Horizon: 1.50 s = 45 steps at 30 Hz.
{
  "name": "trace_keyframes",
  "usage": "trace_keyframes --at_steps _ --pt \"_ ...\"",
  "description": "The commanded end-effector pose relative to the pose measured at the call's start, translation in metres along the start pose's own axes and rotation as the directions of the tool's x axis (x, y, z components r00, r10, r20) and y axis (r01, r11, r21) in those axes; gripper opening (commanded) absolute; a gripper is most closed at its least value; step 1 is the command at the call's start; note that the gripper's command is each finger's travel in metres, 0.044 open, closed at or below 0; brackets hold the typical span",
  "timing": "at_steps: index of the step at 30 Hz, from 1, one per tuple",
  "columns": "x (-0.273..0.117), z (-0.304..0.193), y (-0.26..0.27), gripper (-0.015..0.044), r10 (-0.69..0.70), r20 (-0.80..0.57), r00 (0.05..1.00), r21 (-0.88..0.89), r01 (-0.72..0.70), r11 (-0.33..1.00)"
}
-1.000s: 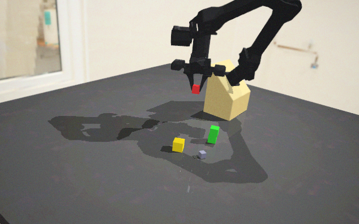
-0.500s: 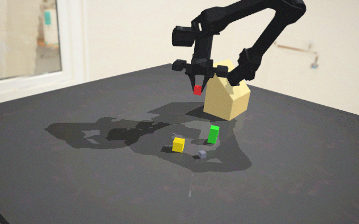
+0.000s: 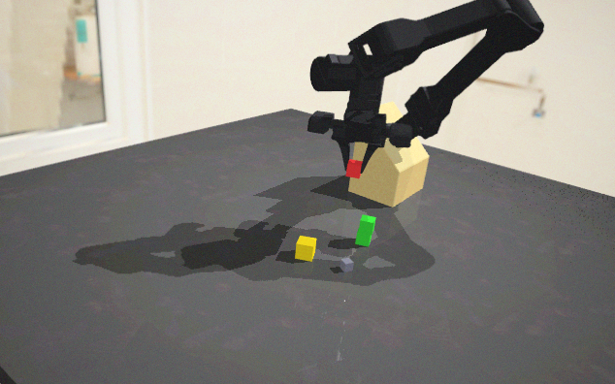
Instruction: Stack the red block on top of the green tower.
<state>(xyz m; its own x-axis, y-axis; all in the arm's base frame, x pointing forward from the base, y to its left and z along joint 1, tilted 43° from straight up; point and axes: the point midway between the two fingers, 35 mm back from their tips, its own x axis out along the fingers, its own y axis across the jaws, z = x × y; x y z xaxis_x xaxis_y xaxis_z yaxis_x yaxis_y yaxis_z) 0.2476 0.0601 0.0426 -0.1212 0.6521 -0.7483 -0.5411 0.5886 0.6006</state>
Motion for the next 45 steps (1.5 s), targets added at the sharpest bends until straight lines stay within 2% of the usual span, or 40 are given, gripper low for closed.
trace_keyframes --at_steps 1,11,18,25,33,45 --pt "-0.004 0.021 0.017 0.0000 -0.002 0.016 1.000 -0.010 0.002 1.000" --pt "-0.002 0.039 0.040 0.0000 0.013 0.019 1.000 -0.014 -0.013 1.000" --pt "0.032 0.040 0.040 0.0000 0.014 0.020 1.000 -0.014 -0.013 1.000" --pt "0.037 0.042 0.041 0.0000 0.014 0.020 1.000 -0.014 -0.014 1.000" --pt "0.064 0.042 0.042 0.0000 0.015 0.021 1.000 -0.014 -0.015 1.000" --pt "0.065 0.042 0.042 0.0000 0.015 0.021 1.000 -0.014 -0.015 1.000"
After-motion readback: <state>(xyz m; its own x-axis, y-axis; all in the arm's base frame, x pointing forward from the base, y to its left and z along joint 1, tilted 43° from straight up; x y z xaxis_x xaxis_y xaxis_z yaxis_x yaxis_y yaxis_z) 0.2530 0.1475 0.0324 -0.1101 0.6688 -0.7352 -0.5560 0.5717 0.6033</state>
